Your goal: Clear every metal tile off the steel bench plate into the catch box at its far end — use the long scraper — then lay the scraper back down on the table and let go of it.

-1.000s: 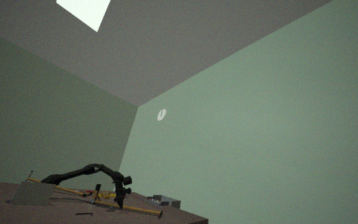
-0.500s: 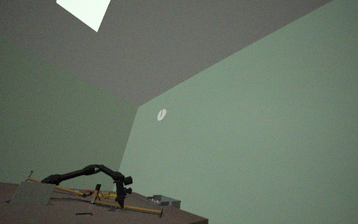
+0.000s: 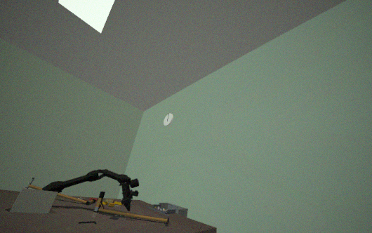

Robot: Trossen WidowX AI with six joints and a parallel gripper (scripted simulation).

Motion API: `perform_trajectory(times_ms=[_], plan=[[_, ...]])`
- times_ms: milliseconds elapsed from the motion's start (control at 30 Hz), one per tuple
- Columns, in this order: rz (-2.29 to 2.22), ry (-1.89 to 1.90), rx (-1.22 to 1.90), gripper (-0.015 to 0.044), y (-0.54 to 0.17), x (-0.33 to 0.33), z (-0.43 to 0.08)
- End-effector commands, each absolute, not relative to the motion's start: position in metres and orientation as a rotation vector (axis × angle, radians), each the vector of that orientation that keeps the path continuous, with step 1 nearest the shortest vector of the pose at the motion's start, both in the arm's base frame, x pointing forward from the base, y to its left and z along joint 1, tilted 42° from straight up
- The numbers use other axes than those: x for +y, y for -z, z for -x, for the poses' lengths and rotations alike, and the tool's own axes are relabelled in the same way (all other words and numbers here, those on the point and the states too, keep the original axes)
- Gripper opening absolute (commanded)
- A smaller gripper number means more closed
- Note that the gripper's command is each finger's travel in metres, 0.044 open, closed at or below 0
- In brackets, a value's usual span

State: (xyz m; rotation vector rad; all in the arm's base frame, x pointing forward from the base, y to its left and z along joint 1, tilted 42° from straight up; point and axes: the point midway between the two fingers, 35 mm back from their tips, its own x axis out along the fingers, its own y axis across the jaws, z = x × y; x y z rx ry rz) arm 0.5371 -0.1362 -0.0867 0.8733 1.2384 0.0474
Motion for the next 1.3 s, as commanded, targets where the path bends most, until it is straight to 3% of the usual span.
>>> perform_trajectory(times_ms=[0, 1267], plan=[[-0.868, -0.054, 1.224, 0.0, 0.073, -0.148, -0.538], [-0.837, -0.122, 1.221, 0.0, 0.132, -0.135, -0.512]])
